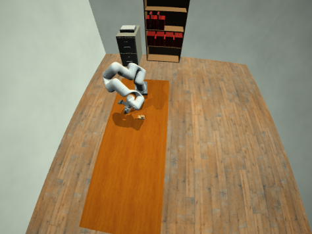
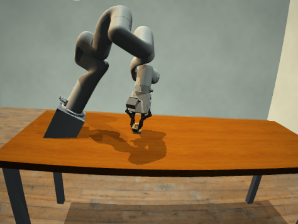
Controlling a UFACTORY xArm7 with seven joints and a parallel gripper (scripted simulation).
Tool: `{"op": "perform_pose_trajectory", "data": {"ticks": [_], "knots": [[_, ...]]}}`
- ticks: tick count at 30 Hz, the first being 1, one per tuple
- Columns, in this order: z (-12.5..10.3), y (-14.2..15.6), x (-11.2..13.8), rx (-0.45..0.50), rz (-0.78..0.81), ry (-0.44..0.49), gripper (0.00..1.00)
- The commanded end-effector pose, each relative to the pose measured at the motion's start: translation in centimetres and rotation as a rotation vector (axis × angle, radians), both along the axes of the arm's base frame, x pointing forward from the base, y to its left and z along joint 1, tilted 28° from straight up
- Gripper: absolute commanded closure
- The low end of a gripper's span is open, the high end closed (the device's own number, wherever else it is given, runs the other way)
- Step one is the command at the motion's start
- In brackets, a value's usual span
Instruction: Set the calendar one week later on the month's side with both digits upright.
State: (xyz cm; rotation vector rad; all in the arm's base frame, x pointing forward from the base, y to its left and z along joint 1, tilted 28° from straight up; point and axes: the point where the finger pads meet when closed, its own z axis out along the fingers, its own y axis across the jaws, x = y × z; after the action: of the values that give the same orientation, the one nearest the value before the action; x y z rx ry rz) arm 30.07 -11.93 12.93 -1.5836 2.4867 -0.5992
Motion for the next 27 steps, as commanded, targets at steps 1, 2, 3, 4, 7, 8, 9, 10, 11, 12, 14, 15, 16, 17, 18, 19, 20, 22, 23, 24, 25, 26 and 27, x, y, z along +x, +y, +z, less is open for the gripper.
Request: {"op": "perform_pose_trajectory", "data": {"ticks": [1,2,3,4,7,8,9,10,11,12,14,15,16,17,18,19,20,22,23,24,25,26,27], "knots": [[0.09,-0.2,-0.04,0.106,0.049,-0.049,0.73],[0.21,-0.26,-0.01,0.123,0.059,-0.064,0.73],[0.31,-0.31,0.01,0.135,0.065,-0.075,0.73],[0.36,-0.45,-0.04,0.139,0.067,-0.079,0.73],[0.36,-0.58,-0.1,0.139,0.068,-0.079,0.73],[0.35,-0.58,-0.11,0.142,0.069,-0.079,0.73],[0.33,-0.59,-0.12,0.149,0.071,-0.08,0.73],[0.3,-0.61,-0.14,0.16,0.076,-0.083,0.73],[0.26,-0.63,-0.17,0.177,0.083,-0.086,0.73],[0.26,-0.63,-0.17,0.177,0.083,-0.086,0.73],[0.22,-0.65,-0.19,0.197,0.091,-0.092,0.73],[0.18,-0.68,-0.21,0.22,0.102,-0.099,0.73],[0.16,-0.71,-0.23,0.245,0.113,-0.108,0.73],[0.16,-0.73,-0.24,0.27,0.126,-0.12,0.73],[0.17,-0.76,-0.24,0.294,0.138,-0.132,0.73],[0.2,-0.78,-0.23,0.315,0.149,-0.145,0.73],[0.24,-0.8,-0.22,0.333,0.159,-0.156,0.73],[0.31,-0.84,-0.19,0.356,0.173,-0.174,0.73],[0.28,-1.0,-0.25,0.358,0.173,-0.175,0.73],[0.27,-1.09,-0.28,0.358,0.173,-0.175,0.73],[0.26,-1.1,-0.28,0.358,0.173,-0.175,0.73],[0.26,-1.11,-0.28,0.358,0.174,-0.175,0.73],[0.26,-1.11,-0.28,0.361,0.175,-0.176,0.73]]}}
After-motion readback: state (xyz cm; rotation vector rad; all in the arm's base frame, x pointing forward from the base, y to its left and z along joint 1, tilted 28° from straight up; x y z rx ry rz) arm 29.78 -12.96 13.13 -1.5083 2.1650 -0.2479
